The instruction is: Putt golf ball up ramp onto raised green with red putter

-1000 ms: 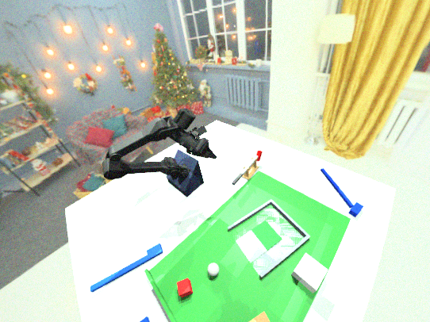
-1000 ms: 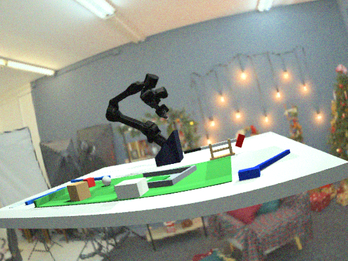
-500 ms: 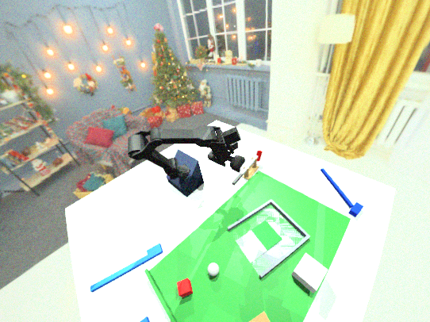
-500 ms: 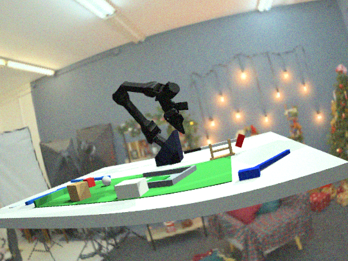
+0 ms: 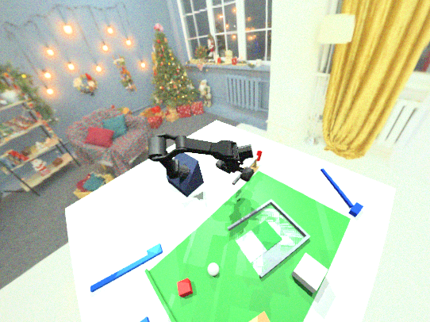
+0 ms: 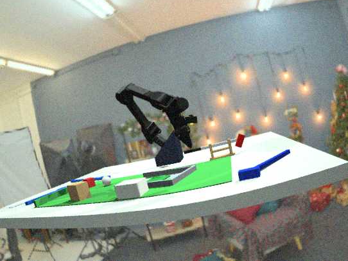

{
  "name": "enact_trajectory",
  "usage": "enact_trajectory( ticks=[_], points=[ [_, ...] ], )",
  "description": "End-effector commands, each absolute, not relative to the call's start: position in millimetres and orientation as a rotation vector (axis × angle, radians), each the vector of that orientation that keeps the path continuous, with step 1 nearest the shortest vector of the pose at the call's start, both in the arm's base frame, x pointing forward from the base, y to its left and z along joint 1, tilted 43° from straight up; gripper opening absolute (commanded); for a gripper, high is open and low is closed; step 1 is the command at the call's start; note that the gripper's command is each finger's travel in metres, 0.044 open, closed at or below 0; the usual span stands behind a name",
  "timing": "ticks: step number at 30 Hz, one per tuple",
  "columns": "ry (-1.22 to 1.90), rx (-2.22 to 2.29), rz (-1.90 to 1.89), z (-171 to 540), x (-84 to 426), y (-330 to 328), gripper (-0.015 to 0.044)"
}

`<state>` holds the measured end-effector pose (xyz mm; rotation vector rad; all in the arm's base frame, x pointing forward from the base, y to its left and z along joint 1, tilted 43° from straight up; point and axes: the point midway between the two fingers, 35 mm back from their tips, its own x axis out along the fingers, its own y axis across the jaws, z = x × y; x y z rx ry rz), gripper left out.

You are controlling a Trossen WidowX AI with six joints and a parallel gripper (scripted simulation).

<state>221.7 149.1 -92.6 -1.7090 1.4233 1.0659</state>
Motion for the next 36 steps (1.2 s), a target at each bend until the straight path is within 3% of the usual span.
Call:
enact_trajectory(
  ticks=[1, 31, 36],
  points=[
    [1.431, -1.720, 1.070, -98, 220, 144, 0.0440],
    [1.432, -1.721, 1.068, -131, 226, 114, 0.0440],
    [1.425, -1.713, 1.066, -129, 227, 116, 0.0309]
  ],
)
